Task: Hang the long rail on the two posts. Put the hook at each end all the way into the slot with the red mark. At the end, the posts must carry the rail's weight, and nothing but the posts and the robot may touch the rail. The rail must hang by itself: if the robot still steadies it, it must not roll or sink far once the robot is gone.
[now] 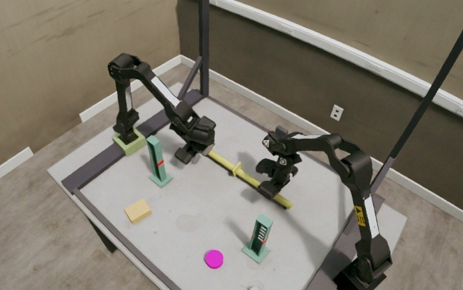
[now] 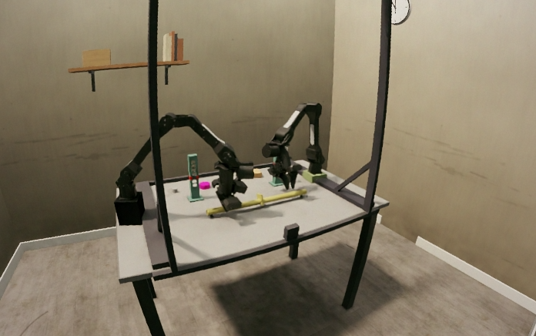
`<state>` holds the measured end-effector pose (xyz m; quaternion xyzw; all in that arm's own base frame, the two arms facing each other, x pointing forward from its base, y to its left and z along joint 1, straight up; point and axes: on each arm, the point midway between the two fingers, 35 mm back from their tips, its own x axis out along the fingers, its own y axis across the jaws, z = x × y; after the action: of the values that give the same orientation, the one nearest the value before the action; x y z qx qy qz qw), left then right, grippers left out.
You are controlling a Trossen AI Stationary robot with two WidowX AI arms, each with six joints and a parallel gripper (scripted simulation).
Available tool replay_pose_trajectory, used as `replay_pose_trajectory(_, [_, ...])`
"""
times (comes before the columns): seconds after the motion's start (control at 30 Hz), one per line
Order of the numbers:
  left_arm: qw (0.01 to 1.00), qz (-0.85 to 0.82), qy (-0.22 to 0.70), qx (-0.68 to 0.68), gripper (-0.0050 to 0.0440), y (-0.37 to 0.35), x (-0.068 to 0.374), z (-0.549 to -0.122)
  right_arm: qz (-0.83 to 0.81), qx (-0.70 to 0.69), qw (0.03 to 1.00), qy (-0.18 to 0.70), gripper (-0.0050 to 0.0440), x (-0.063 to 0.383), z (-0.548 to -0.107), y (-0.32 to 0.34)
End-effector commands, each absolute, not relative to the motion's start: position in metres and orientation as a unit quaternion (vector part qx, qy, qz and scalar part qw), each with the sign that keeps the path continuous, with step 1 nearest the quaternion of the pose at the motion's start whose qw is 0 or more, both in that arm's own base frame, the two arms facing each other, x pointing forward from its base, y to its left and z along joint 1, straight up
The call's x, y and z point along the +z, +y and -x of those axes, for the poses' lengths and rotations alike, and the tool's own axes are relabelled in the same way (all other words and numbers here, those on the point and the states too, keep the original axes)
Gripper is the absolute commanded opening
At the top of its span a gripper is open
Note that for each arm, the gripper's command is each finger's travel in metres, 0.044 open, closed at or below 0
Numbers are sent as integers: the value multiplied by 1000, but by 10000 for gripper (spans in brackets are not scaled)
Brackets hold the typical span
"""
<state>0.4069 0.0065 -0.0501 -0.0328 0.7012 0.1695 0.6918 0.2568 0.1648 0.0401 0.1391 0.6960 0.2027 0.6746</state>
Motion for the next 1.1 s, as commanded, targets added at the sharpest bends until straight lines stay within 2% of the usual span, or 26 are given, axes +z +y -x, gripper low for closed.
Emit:
replay_pose_trajectory(0.0, [703,35,689,171,-50,5,-41,-413,-142,213,682,685,225,47,-260,169])
replay_pose_trajectory(0.87, [703,35,689,171,-50,5,-41,-413,-141,208,679,690,225,14,-259,185])
replay_pose_trajectory(0.9, [703,35,689,171,-50,5,-41,-413,-141,208,679,690,206,14,-259,185])
replay_pose_trajectory(0.97, [703,35,689,171,-50,5,-41,-413,-141,208,679,690,206,14,-259,184])
replay_pose_trajectory(1.0, [703,35,689,171,-50,5,-41,-413,-141,208,679,689,186,14,-259,184])
replay_pose_trajectory(1.07, [703,35,689,171,-50,5,-41,-413,-141,208,679,689,186,14,-259,184])
